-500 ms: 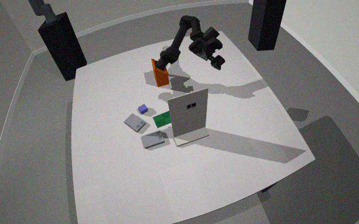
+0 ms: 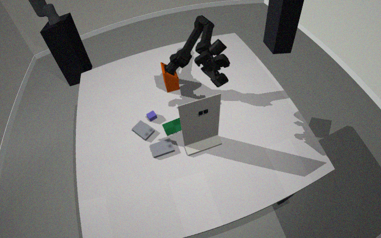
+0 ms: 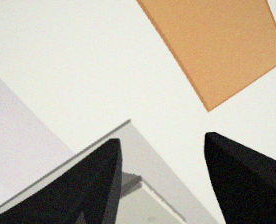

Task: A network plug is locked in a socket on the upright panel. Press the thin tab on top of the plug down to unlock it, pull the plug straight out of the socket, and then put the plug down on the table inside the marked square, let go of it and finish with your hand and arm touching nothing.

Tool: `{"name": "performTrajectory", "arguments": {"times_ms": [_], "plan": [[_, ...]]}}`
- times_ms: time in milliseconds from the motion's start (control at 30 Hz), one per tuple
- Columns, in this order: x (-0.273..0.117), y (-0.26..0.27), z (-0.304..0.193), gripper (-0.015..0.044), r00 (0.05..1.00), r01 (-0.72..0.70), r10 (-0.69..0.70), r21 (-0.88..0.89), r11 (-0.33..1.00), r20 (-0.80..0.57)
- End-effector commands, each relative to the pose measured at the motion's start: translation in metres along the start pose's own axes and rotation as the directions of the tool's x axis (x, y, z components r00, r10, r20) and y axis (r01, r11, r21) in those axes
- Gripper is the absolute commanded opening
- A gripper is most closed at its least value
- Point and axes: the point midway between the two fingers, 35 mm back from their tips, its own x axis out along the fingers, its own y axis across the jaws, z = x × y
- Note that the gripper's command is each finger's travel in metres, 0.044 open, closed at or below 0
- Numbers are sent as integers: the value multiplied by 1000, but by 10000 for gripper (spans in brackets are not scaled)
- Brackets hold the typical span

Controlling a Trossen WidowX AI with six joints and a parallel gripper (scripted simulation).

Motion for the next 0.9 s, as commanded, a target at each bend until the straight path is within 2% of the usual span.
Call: {"name": "performTrajectory", "arguments": {"times_ms": [0,600,867], "plan": [[3,8,-29,156,1000,-3,1,-103,995,-24],[-21,32,-124,156,995,-48,-2,-498,866,-100],[-21,33,-126,156,995,-51,-2,-512,858,-102]]}}
